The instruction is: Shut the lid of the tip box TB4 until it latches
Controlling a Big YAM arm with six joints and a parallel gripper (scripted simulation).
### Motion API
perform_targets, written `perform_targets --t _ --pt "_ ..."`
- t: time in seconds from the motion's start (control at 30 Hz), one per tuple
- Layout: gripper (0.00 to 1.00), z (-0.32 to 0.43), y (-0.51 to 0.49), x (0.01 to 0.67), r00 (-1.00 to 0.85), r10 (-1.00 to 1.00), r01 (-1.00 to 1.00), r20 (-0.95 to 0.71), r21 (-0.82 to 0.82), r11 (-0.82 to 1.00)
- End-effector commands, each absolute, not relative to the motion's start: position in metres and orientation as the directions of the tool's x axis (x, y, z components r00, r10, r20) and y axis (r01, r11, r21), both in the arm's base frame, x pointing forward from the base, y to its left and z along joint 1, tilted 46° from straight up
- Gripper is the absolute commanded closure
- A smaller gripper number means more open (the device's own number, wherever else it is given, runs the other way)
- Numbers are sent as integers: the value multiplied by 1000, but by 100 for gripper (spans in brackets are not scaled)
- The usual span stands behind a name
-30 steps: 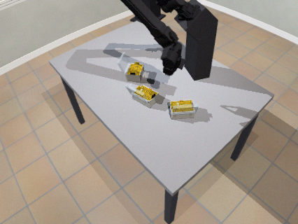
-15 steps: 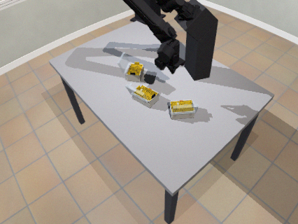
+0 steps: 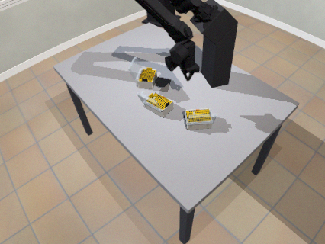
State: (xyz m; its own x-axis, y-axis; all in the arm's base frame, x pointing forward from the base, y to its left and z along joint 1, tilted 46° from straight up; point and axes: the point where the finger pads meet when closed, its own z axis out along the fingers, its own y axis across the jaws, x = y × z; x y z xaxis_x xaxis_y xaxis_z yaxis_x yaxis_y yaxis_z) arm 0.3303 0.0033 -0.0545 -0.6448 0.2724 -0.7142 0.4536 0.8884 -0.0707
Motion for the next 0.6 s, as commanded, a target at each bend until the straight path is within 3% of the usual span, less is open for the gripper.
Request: perform_targets --t 0.0,0.57 --pt "100 -52 -2 328 -598 380 523 -706 15 852" --pt "100 -57 -3 316 -426 766 693 -482 370 619"
